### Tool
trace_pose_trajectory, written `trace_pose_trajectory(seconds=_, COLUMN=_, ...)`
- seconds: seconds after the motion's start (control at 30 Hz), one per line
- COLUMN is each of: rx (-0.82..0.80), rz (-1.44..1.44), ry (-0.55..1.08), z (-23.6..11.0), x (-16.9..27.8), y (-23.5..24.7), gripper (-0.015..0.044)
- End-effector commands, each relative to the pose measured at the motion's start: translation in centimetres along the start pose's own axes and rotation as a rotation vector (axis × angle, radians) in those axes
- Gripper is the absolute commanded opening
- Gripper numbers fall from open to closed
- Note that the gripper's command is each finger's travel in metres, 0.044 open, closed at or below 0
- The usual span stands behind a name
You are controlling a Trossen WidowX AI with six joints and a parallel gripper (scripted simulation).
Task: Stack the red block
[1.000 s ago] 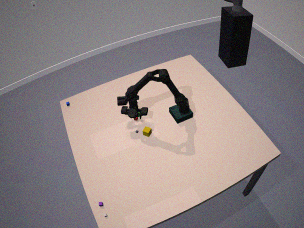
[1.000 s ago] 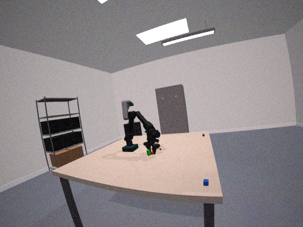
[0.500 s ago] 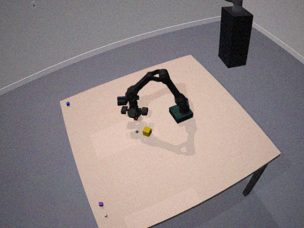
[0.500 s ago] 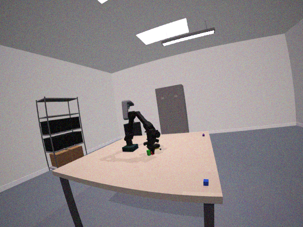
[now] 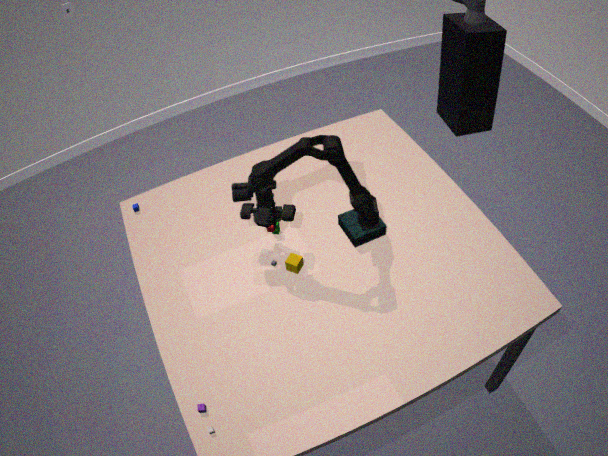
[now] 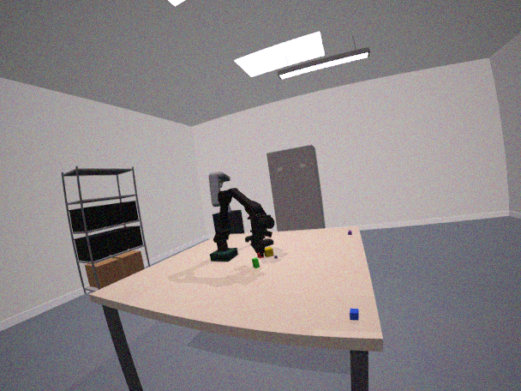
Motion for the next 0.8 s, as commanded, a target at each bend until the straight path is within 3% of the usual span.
trace_pose_trajectory(seconds=0.0, rx=0.018, rz=0.002, ry=-0.011, z=-2.3, x=0.0, y=-0.1, gripper=0.0)
trace_pose_trajectory(seconds=0.4, rx=0.018, rz=0.002, ry=-0.012, z=-7.0, x=0.0, y=0.0, gripper=0.0)
trace_pose_trajectory(seconds=0.77, rx=0.018, rz=0.002, ry=-0.012, z=-7.2, x=0.0, y=0.0, gripper=0.0)
Point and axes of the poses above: the point midway between the two fingers, 35 mm back from their tips, its own z axis out along the fingers, its own y axis across the jaws, x = y × z, the point moved 10 cm from there along -z, back along the fingers, and after that the axes turned 15 degrees about z, right-handed, at the moved point
